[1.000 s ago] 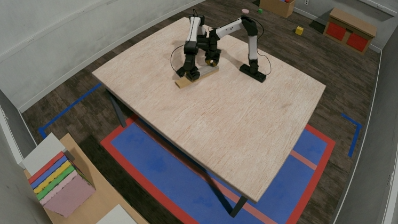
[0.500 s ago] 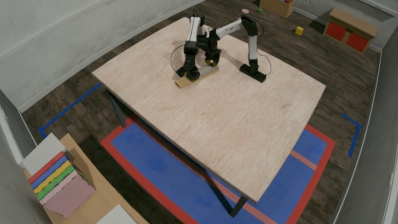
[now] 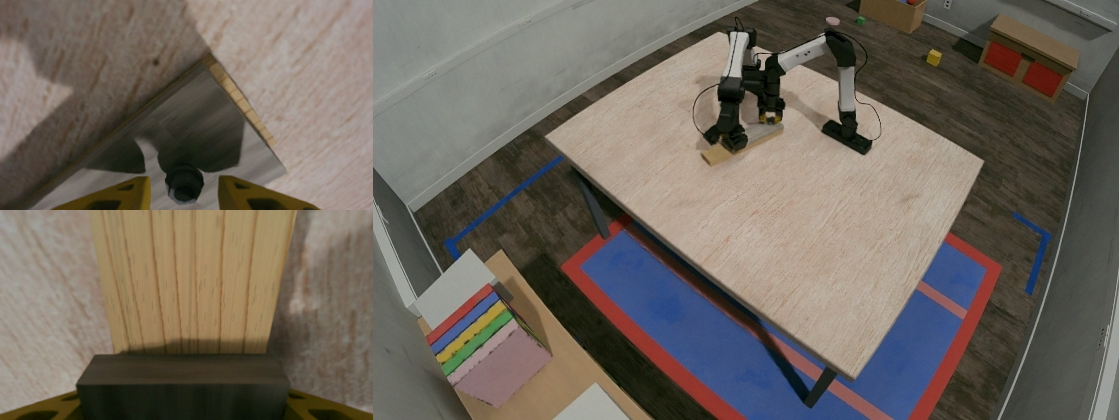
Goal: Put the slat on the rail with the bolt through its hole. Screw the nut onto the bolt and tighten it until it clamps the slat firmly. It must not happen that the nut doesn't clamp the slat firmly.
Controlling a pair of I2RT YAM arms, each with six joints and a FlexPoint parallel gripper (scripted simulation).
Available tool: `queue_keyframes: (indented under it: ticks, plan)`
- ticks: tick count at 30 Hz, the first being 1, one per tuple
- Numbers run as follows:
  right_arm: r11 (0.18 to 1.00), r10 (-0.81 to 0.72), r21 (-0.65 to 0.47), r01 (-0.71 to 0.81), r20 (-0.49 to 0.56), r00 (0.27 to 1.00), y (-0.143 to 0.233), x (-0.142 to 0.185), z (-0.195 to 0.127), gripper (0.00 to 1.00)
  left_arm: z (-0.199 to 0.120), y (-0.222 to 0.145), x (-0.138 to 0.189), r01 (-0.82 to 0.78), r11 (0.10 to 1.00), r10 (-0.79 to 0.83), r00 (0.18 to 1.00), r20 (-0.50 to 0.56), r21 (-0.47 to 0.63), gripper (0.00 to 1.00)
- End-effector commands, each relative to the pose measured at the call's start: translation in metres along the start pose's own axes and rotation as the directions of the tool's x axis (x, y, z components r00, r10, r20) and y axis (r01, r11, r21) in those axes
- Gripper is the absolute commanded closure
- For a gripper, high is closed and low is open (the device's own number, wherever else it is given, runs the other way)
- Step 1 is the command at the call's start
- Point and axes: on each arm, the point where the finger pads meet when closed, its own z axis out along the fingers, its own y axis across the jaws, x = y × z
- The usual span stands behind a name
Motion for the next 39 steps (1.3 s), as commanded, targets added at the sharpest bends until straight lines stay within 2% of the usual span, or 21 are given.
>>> queue_keyframes:
  ticks: [1,7,13,15,16,20,25,30,32,33,39]
  plan:
    - [1.0,0.003,-0.014,-0.002,0.015,1.0,0.0021,-0.0033,-0.0067,0.33,-0.0109,0.0047,0.0011,0.33,0.944,-0.33,0.944,0.0,-0.028,0.64]
    - [1.0,0.003,-0.014,-0.002,0.015,1.0,0.0021,-0.0033,-0.0067,0.33,-0.0136,0.0049,0.0001,0.639,0.768,-0.639,0.769,0.014,-0.025,0.64]
    - [1.0,0.003,-0.014,-0.002,0.015,1.0,0.0021,-0.0033,-0.0067,0.33,-0.0147,0.0048,0.0,0.864,0.504,-0.863,0.504,0.023,-0.018,0.64]
    - [1.0,0.003,-0.014,-0.002,0.015,1.0,0.0021,-0.0033,-0.0067,0.33,-0.0147,0.0048,0.0,0.864,0.504,-0.863,0.504,0.023,-0.018,0.64]
    - [1.0,0.003,-0.014,-0.002,0.015,1.0,0.0021,-0.0033,-0.0067,0.33,-0.0148,0.0048,0.0,0.927,0.373,-0.927,0.374,0.026,-0.017,0.64]
    - [1.0,0.003,-0.014,-0.002,0.015,1.0,0.0021,-0.0033,-0.0067,0.33,-0.0154,0.0046,0.0,0.988,0.154,-0.988,0.154,0.026,-0.008,0.64]
    - [1.0,0.003,-0.014,-0.002,0.015,1.0,0.0021,-0.0033,-0.0067,0.33,-0.0158,0.0045,-0.0001,0.991,-0.133,-0.991,-0.133,0.026,0.0,0.64]
    - [1.0,0.003,-0.014,-0.002,0.015,1.0,0.0021,-0.0033,-0.0067,0.33,-0.0163,0.0043,-0.0001,0.913,-0.408,-0.913,-0.408,0.024,0.007,0.64]
    - [1.0,0.003,-0.014,-0.002,0.015,1.0,0.0021,-0.0033,-0.0067,0.33,-0.0163,0.0043,-0.0001,0.913,-0.408,-0.913,-0.408,0.024,0.007,0.64]
    - [1.0,0.003,-0.014,-0.002,0.015,1.0,0.0021,-0.0033,-0.0067,0.33,-0.0164,0.0043,-0.0001,0.845,-0.535,-0.845,-0.535,0.027,0.01,0.64]
    - [1.0,0.003,-0.014,-0.002,0.015,1.0,0.0021,-0.0033,-0.0067,0.33,-0.0171,0.0041,-0.0002,0.617,-0.787,-0.617,-0.787,0.017,0.017,0.64]
